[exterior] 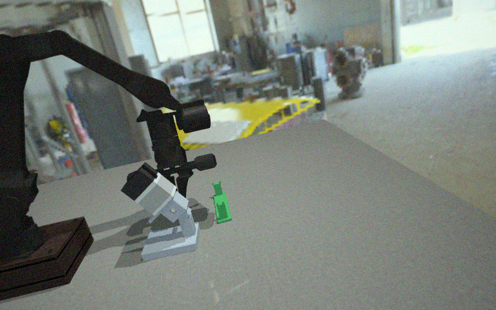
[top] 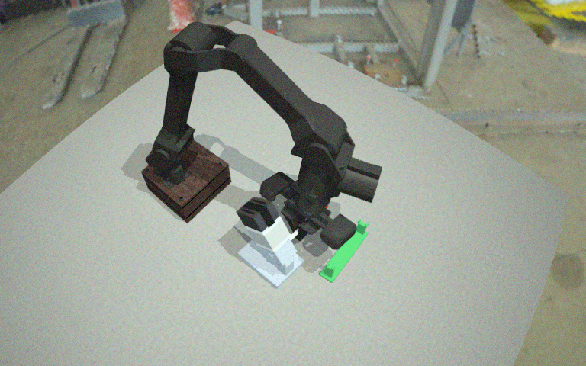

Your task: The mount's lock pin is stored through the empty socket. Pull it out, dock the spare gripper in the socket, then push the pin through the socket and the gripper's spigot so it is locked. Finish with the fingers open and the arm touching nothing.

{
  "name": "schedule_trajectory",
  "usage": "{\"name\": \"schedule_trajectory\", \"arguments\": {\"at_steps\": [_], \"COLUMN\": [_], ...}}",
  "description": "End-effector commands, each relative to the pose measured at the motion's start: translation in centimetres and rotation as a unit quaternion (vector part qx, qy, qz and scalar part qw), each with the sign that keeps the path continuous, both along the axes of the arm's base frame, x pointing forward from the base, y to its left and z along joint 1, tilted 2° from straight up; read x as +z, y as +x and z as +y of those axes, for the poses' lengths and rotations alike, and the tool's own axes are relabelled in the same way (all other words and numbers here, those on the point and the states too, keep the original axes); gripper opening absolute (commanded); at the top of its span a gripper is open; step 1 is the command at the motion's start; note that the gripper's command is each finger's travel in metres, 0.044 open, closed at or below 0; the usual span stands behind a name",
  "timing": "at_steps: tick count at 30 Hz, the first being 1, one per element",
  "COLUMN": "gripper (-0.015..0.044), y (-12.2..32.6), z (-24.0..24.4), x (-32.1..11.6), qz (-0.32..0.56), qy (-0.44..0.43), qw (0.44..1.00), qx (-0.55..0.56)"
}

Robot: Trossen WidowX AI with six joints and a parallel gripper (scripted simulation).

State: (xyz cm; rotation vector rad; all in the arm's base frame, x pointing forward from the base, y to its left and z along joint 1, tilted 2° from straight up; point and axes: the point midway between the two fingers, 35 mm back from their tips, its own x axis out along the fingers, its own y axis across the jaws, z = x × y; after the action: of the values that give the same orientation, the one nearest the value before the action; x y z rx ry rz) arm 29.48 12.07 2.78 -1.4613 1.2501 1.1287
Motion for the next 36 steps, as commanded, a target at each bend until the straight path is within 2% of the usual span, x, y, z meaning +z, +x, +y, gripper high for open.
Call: {"name": "schedule_trajectory", "arguments": {"at_steps": [1,27,34,36], "gripper": [0.0000,0.0000,0.0184,0.0200], "y": [-0.05,0.07,0.10,0.10], "z": [-0.33,-1.27,-1.09,-1.09], "x": [-0.07,-0.12,-0.08,-0.08], "qz": [0.000,-0.001,0.000,0.000], "qy": [-0.003,-0.003,0.001,0.001], "qw": [1.000,1.000,1.000,1.000], "qx": [0.001,0.001,0.000,0.000]}}
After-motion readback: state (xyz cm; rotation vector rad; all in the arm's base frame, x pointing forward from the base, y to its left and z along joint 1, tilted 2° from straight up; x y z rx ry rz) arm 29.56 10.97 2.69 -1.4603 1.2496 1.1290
